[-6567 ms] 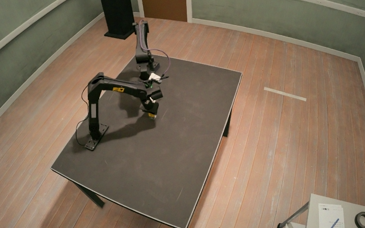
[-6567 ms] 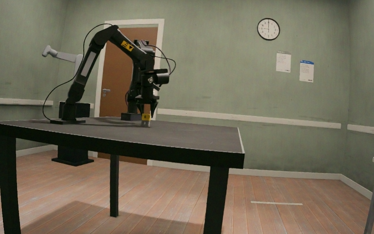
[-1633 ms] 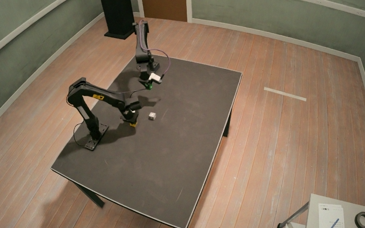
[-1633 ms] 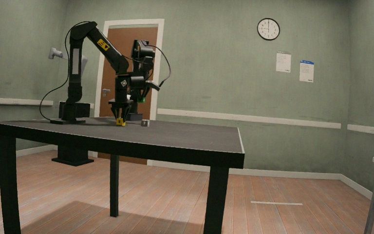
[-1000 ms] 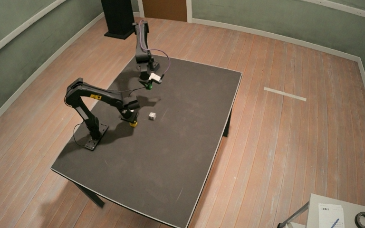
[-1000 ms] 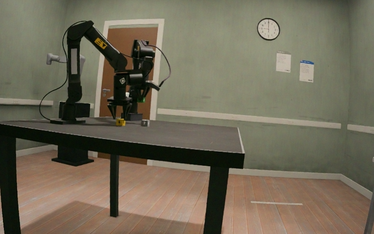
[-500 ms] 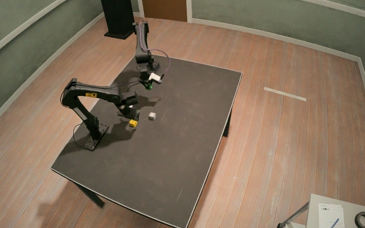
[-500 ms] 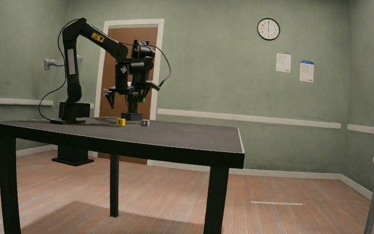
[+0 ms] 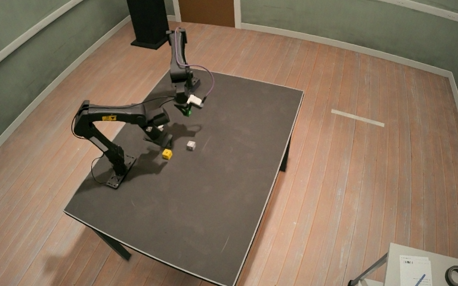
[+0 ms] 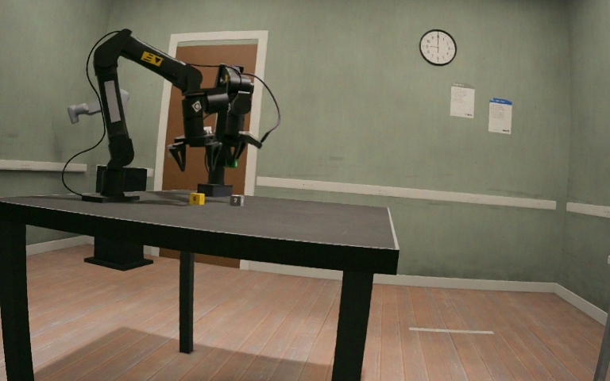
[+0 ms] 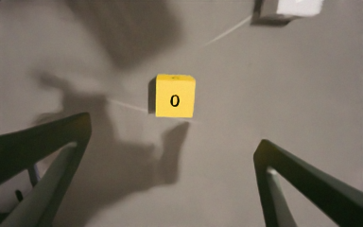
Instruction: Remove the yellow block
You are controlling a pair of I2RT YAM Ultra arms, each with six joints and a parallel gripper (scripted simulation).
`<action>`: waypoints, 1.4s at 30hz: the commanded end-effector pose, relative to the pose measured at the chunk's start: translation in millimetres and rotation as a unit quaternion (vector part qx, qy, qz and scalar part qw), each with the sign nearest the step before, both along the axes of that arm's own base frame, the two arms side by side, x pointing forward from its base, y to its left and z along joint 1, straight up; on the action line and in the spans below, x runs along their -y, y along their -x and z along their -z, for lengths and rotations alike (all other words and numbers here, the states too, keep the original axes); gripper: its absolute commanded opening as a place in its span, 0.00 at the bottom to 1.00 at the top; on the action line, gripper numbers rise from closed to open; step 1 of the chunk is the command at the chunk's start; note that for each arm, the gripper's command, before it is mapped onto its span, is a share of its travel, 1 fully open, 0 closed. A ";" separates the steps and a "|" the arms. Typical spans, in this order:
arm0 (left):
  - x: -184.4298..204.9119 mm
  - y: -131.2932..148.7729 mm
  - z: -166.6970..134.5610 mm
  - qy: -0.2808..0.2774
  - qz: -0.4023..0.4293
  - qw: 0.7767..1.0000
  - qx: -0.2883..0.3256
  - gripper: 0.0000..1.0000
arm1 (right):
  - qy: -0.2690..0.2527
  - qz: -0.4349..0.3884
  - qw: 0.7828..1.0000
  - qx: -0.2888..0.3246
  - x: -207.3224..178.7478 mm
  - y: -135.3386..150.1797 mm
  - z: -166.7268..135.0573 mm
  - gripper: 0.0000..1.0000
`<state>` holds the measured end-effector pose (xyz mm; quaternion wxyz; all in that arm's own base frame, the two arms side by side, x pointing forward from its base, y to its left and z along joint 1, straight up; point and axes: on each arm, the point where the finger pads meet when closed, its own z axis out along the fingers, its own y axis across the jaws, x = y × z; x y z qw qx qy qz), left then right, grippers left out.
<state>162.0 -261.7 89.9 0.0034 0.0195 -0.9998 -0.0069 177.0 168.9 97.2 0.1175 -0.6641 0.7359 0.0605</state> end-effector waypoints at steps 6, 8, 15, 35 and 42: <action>51.1 -33.6 13.9 0.008 -0.007 1.000 0.005 0.27 | -0.115 0.107 0.980 0.122 -24.8 15.9 -78.6 1.00; 57.8 -37.5 18.3 0.001 -0.008 1.000 0.001 0.27 | -0.151 0.123 0.972 0.135 -27.2 23.8 -94.5 1.00; 86.5 -54.6 31.4 -0.001 -0.007 1.000 0.000 0.27 | -0.285 0.175 0.931 0.144 -25.1 52.0 -146.4 1.00; 110.1 -68.7 36.8 -0.006 0.003 1.000 -0.003 0.27 | -0.478 0.287 0.824 0.101 23.1 68.4 -210.7 1.00; 110.6 -73.1 35.8 -0.010 0.001 1.000 -0.006 0.27 | -0.484 0.286 0.821 0.099 24.8 69.4 -212.4 1.00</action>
